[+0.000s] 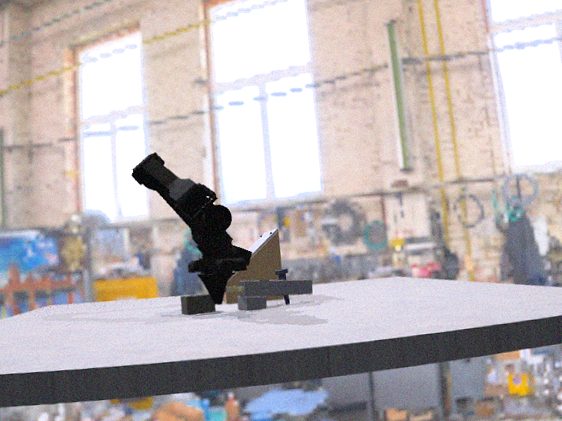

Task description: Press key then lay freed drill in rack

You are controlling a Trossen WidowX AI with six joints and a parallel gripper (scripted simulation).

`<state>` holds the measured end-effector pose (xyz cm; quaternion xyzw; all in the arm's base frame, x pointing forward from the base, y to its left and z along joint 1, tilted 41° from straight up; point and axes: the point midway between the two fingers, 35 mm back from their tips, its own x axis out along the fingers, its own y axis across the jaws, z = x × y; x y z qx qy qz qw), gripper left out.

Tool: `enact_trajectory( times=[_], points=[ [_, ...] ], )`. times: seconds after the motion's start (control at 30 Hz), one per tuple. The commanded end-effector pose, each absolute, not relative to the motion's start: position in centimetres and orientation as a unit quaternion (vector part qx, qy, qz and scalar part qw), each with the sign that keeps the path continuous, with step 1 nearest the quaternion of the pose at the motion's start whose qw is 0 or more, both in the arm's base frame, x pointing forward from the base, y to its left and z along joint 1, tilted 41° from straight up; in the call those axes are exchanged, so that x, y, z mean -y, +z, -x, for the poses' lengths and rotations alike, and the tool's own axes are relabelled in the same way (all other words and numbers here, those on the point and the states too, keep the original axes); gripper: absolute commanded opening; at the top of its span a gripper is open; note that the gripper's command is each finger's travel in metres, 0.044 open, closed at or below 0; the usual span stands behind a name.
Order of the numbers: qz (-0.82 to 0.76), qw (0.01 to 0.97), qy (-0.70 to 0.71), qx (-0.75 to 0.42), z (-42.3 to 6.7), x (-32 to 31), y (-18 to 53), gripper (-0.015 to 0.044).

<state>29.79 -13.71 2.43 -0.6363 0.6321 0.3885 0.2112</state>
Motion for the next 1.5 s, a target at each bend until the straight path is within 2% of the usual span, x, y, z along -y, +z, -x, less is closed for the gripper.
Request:
enact_trajectory(
  times=[0.0,0.07,0.63,1.47],
  points=[
    [0.640,0.213,0.384,-0.630,-30.3,14.1,3.3,0.0000],
    [0.640,0.213,0.384,-0.630,-30.4,14.4,3.5,0.0000],
    [0.640,0.213,0.384,-0.630,-29.9,13.8,2.5,0.0440],
    [0.640,0.213,0.384,-0.630,-29.8,13.3,1.7,0.0440]
  ],
)
